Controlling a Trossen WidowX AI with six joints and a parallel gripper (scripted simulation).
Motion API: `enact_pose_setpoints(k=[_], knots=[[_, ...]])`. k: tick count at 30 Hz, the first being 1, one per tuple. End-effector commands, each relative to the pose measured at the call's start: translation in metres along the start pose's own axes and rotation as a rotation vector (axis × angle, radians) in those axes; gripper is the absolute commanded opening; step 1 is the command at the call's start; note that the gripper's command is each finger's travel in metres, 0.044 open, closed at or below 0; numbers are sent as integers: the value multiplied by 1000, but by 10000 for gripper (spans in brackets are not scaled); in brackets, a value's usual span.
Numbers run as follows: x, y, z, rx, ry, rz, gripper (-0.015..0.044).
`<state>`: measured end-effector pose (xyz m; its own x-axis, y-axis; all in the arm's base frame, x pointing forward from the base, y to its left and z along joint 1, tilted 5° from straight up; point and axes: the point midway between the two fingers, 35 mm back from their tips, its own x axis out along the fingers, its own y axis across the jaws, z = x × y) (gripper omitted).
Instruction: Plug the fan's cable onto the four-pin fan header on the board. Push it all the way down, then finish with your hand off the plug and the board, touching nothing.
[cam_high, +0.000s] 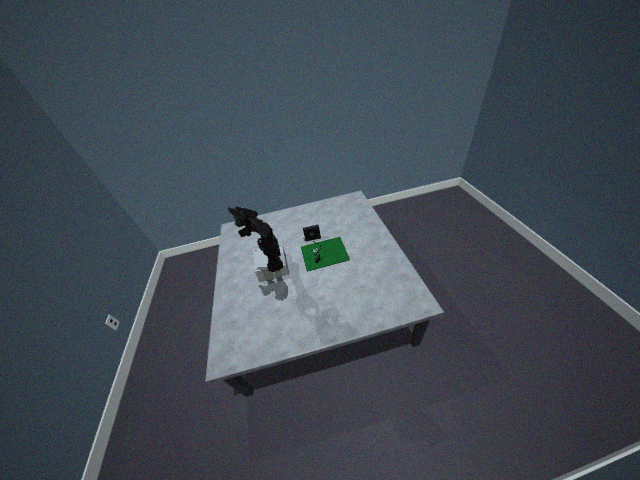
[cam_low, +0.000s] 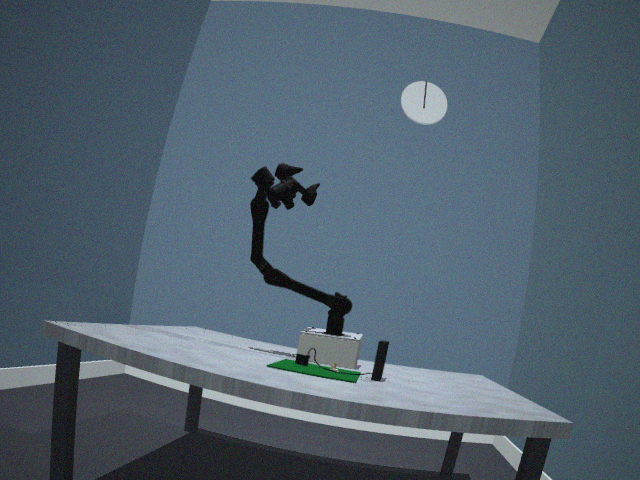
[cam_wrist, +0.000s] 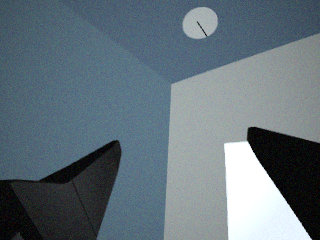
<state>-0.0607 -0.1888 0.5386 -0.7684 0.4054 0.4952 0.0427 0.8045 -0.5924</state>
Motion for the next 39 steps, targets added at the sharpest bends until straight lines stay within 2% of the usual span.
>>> enact_pose_setpoints(k=[1,10,21,29,39], knots=[[35,32,-21,93,73,120,440],[97,141,-82,314,339,450,440],[94,259,-144,501,671,751,440],[28,364,-200,617,1061,1019,440],[-118,452,-222,839,1615,1272,440]])
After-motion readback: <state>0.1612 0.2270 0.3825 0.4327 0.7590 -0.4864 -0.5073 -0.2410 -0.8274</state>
